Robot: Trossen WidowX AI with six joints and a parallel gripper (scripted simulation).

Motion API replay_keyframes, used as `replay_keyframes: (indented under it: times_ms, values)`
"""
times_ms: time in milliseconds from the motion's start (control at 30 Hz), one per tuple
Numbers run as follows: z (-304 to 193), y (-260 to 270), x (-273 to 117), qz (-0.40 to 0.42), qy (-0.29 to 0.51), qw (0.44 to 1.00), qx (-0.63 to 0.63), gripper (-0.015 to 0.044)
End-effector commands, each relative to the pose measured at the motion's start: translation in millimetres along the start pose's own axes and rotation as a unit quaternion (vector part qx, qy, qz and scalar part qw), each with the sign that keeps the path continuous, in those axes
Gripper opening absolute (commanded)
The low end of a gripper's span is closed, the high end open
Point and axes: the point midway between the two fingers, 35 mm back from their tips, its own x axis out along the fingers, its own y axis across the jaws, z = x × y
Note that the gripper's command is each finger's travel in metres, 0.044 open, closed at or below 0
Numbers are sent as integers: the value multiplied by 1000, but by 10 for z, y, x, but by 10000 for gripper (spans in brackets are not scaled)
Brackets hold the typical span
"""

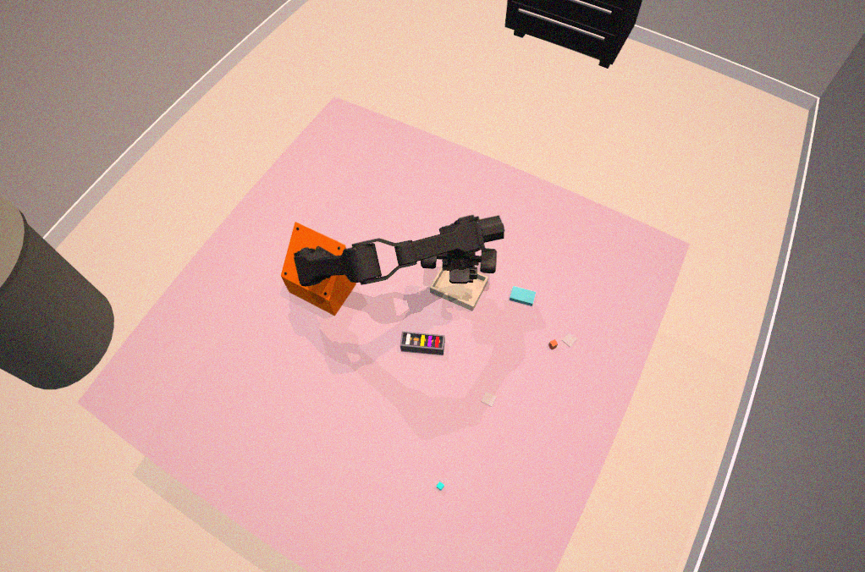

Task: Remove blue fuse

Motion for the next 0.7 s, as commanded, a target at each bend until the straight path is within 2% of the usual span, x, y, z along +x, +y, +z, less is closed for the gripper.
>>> replay_keyframes:
  times_ms: [0,667]
  values:
    - [-147,34,11,-1,0,1000,3,0]
    - [-145,38,279,-1,0,1000,3,0]
